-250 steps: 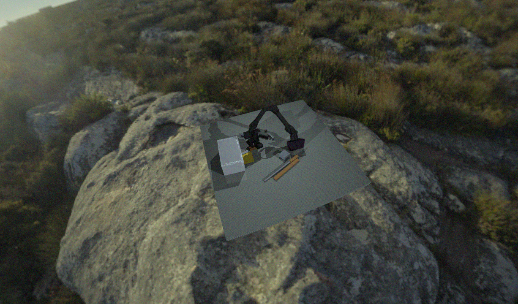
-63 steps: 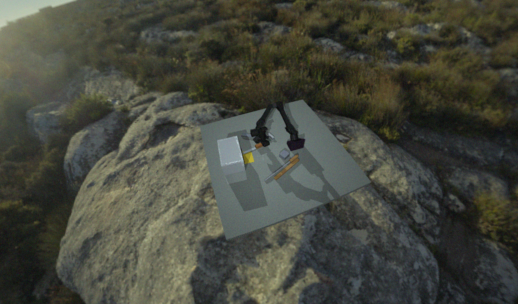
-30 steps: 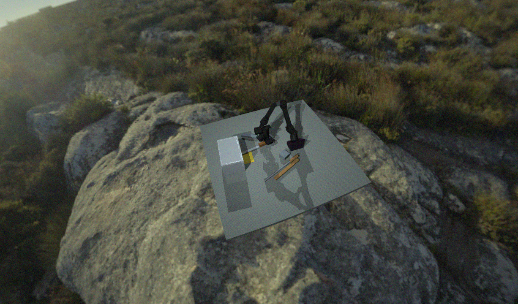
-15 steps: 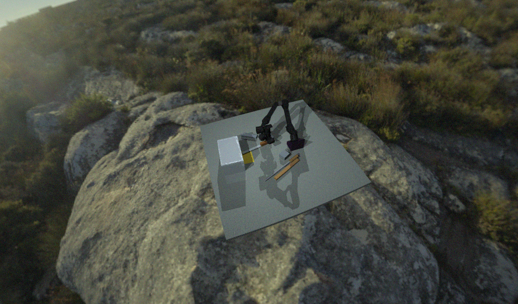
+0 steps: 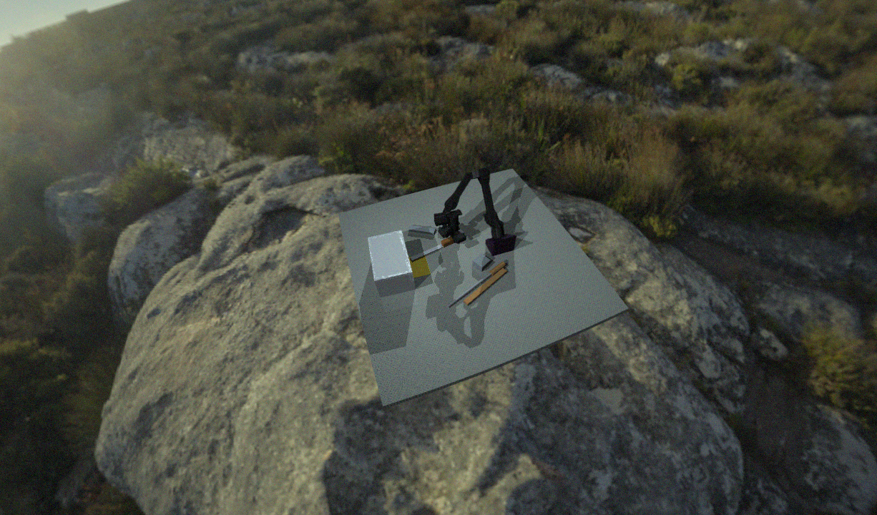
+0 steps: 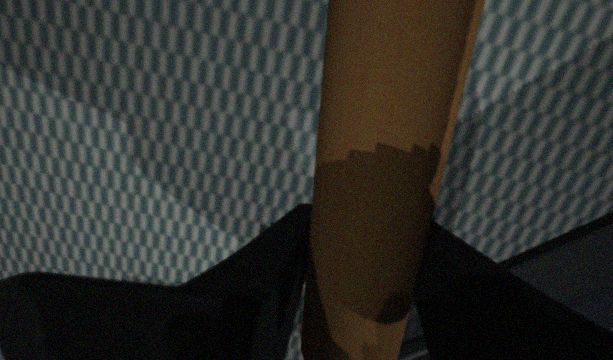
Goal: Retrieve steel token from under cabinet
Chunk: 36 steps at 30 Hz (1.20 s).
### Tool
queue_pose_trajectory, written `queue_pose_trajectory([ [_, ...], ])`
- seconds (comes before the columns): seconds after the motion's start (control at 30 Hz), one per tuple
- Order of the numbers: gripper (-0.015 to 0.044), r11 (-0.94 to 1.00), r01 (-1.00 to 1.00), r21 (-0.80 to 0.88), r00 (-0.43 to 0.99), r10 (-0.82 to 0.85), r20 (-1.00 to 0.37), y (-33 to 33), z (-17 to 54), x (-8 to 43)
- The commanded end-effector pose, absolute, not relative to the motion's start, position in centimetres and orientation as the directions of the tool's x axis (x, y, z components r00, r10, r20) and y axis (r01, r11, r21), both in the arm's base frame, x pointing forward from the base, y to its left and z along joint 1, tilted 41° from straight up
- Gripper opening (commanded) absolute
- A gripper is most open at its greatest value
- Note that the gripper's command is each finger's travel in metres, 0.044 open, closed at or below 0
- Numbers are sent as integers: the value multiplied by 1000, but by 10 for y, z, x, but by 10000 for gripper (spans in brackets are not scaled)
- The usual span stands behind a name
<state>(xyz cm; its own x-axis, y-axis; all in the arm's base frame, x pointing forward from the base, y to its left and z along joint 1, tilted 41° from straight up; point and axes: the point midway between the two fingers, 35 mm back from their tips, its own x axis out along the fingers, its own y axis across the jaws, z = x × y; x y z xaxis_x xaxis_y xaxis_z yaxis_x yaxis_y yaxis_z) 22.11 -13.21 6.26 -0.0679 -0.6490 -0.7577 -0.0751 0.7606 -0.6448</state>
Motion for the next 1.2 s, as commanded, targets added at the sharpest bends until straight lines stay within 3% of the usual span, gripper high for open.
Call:
queue_pose_trajectory([
  [0.0, 0, 760, -81, -645, -69, -650, -757, -135, 67, 218],
  [0.8, 0, 760, -85, -645, -69, -650, -757, -132, 64, 238],
  [1.03, 184, 761, -89, -642, -73, -648, -758, -132, 64, 233],
  [1.17, 200, 761, -89, -642, -73, -648, -758, -132, 64, 233],
])
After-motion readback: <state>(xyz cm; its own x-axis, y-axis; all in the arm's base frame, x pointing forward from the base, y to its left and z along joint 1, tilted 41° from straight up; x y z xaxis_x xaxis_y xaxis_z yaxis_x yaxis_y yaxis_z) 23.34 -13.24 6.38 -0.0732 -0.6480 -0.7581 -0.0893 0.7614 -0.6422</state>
